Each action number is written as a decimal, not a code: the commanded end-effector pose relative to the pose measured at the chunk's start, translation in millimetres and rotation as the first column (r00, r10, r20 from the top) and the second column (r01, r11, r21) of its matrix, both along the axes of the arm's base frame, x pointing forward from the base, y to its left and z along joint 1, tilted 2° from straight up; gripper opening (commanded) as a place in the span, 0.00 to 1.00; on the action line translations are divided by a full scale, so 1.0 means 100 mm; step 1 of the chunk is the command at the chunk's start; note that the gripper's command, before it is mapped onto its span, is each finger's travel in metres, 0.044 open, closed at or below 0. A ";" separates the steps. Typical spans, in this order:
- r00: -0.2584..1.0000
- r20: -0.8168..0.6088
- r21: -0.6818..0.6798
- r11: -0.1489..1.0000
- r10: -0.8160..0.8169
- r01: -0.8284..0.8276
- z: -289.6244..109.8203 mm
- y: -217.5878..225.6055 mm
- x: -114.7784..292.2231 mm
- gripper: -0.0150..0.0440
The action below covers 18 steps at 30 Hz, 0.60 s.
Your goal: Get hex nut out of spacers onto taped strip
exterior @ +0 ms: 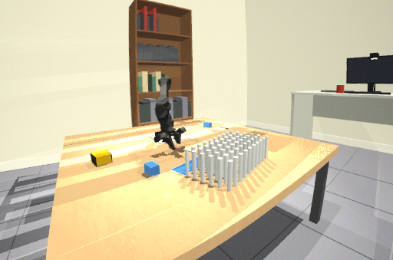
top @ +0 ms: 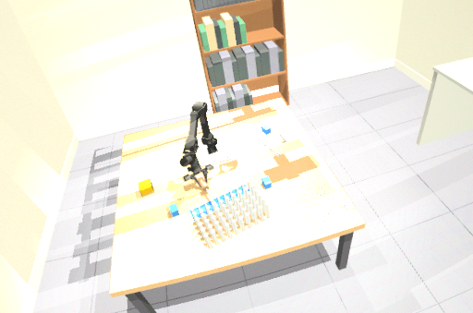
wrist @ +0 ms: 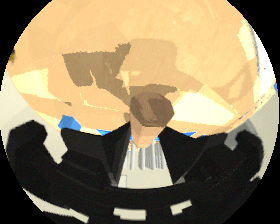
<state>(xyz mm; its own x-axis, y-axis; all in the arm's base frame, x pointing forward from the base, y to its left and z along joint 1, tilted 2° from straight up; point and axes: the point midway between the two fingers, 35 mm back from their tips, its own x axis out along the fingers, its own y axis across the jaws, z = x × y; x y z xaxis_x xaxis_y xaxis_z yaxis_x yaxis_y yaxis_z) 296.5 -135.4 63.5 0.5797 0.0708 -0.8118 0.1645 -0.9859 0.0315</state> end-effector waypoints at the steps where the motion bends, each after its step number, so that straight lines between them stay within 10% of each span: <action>1: 1.000 0.012 -0.008 1.000 0.000 0.000 0.04 -0.01 0.08 0.25; 18: 1.000 0.014 -0.008 1.000 0.000 0.000 0.05 0.02 0.23 0.25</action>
<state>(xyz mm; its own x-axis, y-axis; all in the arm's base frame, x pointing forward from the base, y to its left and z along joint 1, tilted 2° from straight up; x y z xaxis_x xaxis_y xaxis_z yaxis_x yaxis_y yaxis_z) 313.1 -132.8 64.6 0.5806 0.0710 -0.8111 0.1646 -0.9859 0.0315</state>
